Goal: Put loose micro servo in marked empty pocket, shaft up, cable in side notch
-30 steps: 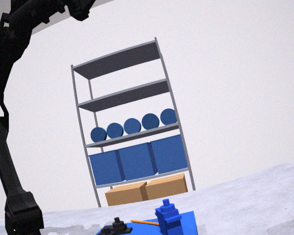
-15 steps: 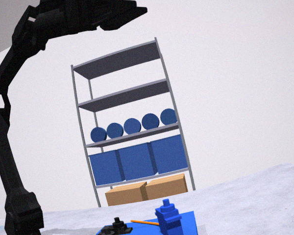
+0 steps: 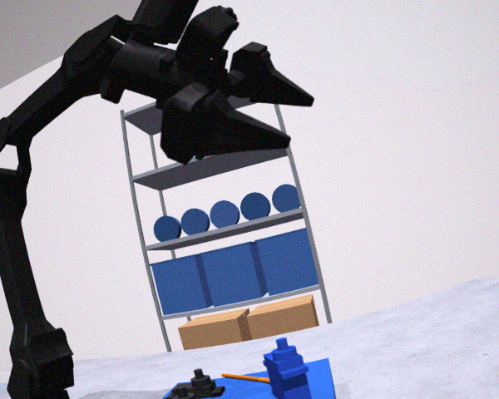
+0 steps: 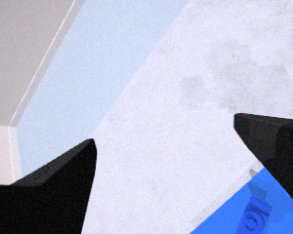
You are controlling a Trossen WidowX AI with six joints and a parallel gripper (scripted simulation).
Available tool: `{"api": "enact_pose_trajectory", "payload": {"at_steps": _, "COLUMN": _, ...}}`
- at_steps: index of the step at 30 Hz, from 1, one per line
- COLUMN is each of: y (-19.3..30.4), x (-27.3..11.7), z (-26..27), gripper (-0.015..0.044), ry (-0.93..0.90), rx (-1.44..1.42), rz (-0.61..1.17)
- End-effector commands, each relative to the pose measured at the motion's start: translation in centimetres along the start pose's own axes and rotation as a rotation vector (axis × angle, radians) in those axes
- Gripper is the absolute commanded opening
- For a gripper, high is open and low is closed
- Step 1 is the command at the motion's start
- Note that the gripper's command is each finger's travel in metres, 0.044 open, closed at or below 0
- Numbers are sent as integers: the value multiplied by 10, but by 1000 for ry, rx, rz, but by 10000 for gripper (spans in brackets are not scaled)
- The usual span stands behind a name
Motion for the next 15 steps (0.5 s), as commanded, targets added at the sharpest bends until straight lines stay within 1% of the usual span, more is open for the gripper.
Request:
{"api": "enact_pose_trajectory", "payload": {"at_steps": 1, "y": 19, "x": 20, "z": -2, "gripper": 440, "ry": 47, "rx": 69, "rz": 103}}
{"api": "enact_pose_trajectory", "payload": {"at_steps": 9, "y": 65, "x": 50, "z": -1, "gripper": 440, "ry": 169, "rx": 198, "rz": 310}}
{"api": "enact_pose_trajectory", "payload": {"at_steps": 15, "y": 101, "x": 65, "z": -1, "gripper": 440, "ry": 291, "rx": 278, "rz": 449}}
Point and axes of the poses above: the point midway between the two fingers, 35 mm back from their tips, its own x axis out along the fingers, its own z axis across the jaws, y = z × x, the point moved 3 cm from there along -x, back along the fingers, and after that the axes turned 15 degrees about -x, right-handed, at the moved point
